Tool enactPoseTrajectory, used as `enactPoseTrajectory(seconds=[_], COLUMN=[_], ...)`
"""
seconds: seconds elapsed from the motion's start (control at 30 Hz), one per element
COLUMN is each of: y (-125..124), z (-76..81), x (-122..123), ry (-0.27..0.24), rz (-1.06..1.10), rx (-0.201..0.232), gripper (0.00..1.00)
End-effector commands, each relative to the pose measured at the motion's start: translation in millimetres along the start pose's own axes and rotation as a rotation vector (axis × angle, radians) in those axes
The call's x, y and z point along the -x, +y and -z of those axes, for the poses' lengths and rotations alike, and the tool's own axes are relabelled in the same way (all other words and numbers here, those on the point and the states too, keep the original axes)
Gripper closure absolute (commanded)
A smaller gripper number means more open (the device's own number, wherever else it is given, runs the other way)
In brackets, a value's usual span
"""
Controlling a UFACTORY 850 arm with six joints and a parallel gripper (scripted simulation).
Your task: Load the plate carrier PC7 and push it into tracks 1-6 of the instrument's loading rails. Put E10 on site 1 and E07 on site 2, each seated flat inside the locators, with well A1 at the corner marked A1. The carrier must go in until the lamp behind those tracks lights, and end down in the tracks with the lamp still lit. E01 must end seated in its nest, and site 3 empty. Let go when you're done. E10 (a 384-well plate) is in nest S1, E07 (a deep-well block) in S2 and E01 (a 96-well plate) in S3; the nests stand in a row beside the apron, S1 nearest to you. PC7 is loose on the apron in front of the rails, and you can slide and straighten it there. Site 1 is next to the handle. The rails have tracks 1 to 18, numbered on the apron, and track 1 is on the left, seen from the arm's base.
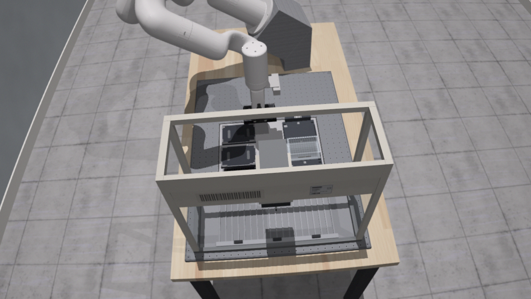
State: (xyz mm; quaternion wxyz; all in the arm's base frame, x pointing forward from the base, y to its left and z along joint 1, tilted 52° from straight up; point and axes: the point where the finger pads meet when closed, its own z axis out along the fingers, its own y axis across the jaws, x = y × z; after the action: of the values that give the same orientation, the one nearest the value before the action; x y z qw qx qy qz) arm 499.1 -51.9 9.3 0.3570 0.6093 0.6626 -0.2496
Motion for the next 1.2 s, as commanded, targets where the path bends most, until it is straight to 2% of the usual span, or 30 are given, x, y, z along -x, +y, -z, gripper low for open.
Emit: enactPoseTrajectory(seconds=[0.0,0.07,0.57,0.63,1.03,1.17], y=[3.1,3.1,8.4,8.4,12.6,12.7], z=[0.0,0.0,-0.3,-0.3,-0.5,-0.5], x=[-25.6,-25.6,-100.4,-100.4,-160.3,-161.2], ry=[-0.001,-0.001,-0.001,-0.001,0.0,0.0], rz=[-0.001,-0.001,-0.001,-0.001,-0.001,-0.001], rx=[0.0,0.0,0.0,0.0,0.0,0.0], gripper=[1.0,1.0,1.0,1.0,1.0,1.0])
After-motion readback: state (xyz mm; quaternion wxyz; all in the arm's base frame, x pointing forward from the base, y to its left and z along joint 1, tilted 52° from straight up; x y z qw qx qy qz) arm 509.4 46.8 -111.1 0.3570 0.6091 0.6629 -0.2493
